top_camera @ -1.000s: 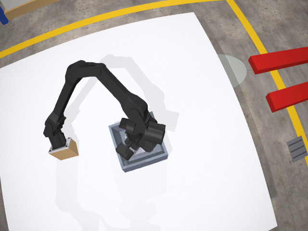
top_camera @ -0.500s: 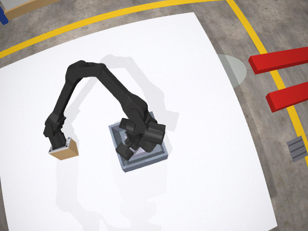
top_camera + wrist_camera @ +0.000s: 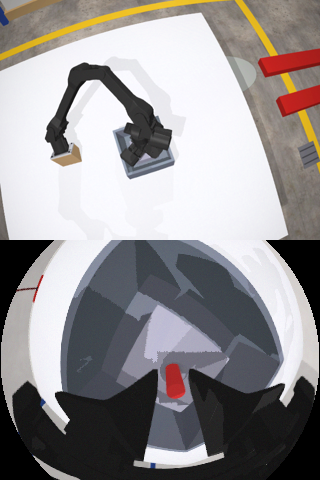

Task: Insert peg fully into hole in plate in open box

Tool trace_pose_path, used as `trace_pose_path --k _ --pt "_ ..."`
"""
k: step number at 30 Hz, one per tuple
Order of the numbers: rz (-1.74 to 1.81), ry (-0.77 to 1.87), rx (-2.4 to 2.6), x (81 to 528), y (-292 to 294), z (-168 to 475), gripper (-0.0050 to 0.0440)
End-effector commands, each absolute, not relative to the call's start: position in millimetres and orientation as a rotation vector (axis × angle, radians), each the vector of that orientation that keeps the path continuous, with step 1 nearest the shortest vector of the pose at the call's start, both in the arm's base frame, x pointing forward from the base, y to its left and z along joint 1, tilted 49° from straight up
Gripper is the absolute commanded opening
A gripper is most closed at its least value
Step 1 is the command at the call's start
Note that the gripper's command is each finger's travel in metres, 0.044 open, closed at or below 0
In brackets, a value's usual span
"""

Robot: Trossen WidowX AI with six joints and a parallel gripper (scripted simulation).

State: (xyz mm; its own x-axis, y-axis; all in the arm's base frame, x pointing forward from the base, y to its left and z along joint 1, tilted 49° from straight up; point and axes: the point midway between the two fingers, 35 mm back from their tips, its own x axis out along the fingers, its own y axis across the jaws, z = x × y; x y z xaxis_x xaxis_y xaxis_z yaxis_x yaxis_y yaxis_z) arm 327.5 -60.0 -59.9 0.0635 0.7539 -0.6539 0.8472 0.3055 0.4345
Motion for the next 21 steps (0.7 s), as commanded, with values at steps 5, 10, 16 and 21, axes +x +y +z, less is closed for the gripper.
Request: trace_pose_path --k 5,10,16,21 --pt "-0.135 1.7 1.462 327 -60 -60 0.015" --pt "-0.135 1.7 1.462 328 -61 -59 0.015" --pt "-0.136 1.7 1.462 328 -70 -53 0.015" --pt "-0.138 1.699 1.462 328 -85 -41 0.015"
